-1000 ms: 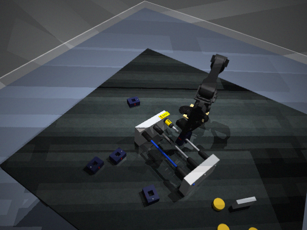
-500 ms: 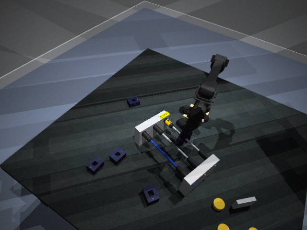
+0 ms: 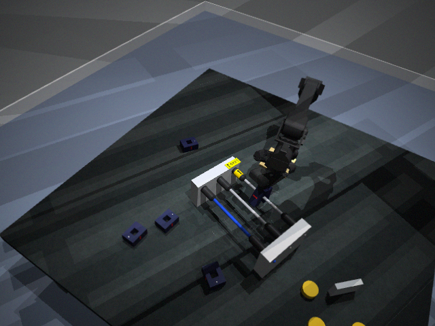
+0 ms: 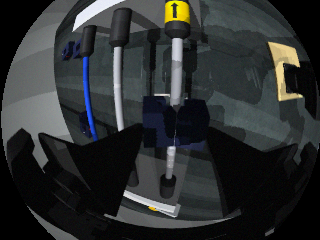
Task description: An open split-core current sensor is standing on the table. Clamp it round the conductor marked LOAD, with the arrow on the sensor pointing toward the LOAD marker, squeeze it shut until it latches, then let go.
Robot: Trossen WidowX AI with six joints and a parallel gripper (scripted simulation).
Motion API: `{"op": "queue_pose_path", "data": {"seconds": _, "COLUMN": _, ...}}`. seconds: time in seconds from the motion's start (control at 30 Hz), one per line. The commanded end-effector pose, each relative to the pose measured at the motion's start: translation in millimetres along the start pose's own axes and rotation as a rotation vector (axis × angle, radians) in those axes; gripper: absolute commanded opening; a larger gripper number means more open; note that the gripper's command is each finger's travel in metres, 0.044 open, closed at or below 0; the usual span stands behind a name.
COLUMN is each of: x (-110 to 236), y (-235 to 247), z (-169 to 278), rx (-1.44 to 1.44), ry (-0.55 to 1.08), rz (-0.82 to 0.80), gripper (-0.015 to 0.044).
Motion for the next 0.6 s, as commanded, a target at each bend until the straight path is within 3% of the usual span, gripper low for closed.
{"op": "queue_pose_path", "data": {"seconds": 0.0, "x": 1, "y": 0, "z": 0, "rx": 0.000, "ry": 0.002, "rz": -0.002, "gripper": 0.0000}}
{"op": "queue_pose_path", "data": {"seconds": 0.57, "x": -1, "y": 11, "z": 2, "rx": 0.004, "ry": -0.013, "rz": 0.068, "gripper": 0.0000}}
Point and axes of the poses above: the point midway between the two fingers, 35 mm back from their tips, its own x axis back along the fingers, its own y axis across the jaws, z = x × y, the point moved 10 cm from there along x, back along the fingers, and after that the axes turned 8 degrees about -x, right-handed, at the moved point
